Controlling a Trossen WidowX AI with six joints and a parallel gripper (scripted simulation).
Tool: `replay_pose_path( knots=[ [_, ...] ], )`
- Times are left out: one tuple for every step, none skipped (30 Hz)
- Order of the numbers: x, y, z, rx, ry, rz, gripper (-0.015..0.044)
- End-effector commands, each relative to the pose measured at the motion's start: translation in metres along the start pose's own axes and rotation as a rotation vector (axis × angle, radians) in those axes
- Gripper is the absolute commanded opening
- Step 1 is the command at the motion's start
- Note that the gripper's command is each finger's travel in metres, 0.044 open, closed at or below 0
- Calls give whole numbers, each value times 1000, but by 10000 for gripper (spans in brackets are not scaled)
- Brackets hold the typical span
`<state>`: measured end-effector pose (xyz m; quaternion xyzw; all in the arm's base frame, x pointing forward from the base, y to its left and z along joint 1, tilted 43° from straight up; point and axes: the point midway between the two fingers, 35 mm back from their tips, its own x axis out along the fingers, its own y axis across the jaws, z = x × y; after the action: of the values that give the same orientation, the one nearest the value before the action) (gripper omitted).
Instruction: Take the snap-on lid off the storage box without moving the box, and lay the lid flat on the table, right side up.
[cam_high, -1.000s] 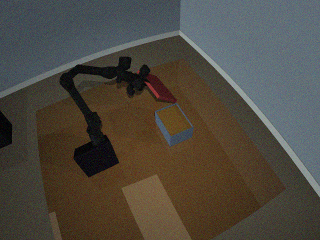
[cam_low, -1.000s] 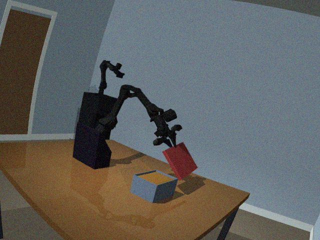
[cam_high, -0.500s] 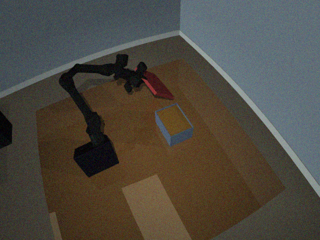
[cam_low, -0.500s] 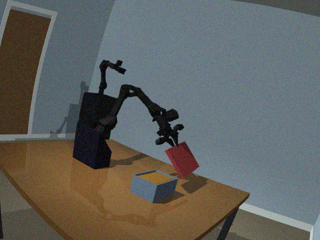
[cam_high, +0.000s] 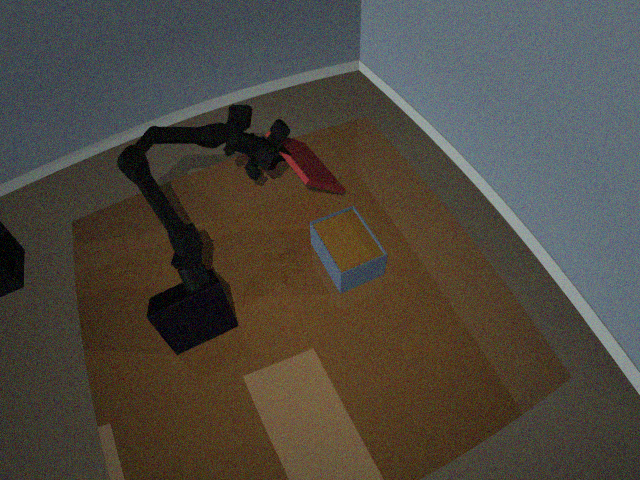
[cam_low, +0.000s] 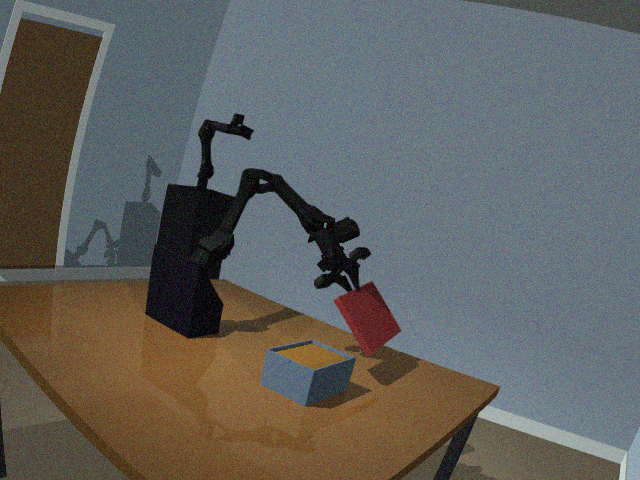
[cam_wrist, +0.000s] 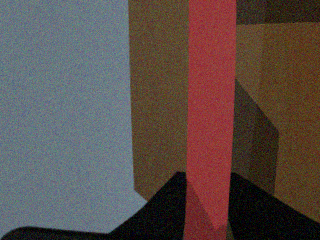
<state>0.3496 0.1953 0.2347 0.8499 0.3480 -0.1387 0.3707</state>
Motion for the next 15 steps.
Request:
replay_pose_path(
  knots=[
    [2,-1,2,4,-3,9,0],
    [3,-2,2,4,-3,9,0],
    [3,-4,2,4,-3,9,0],
    [4,-5,3,4,-3,9,0],
    [5,-6,3,4,-3,9,0],
    [6,-7,3,4,-3,9,0],
    [6,-8,3,5,-3,9,0],
    [7,-8,3,5,-3,9,0],
    [8,-9,4,5,-3,9,0],
    [8,-10,4,5,-3,9,0],
    [9,-10,4,5,-3,9,0],
    [9,-11,4,5,-3,9,0],
    [10,-11,4,5,-3,9,0],
    [10,-12,4,5,-3,9,0],
    [11,-13,4,5,-3,9,0]
  ],
)
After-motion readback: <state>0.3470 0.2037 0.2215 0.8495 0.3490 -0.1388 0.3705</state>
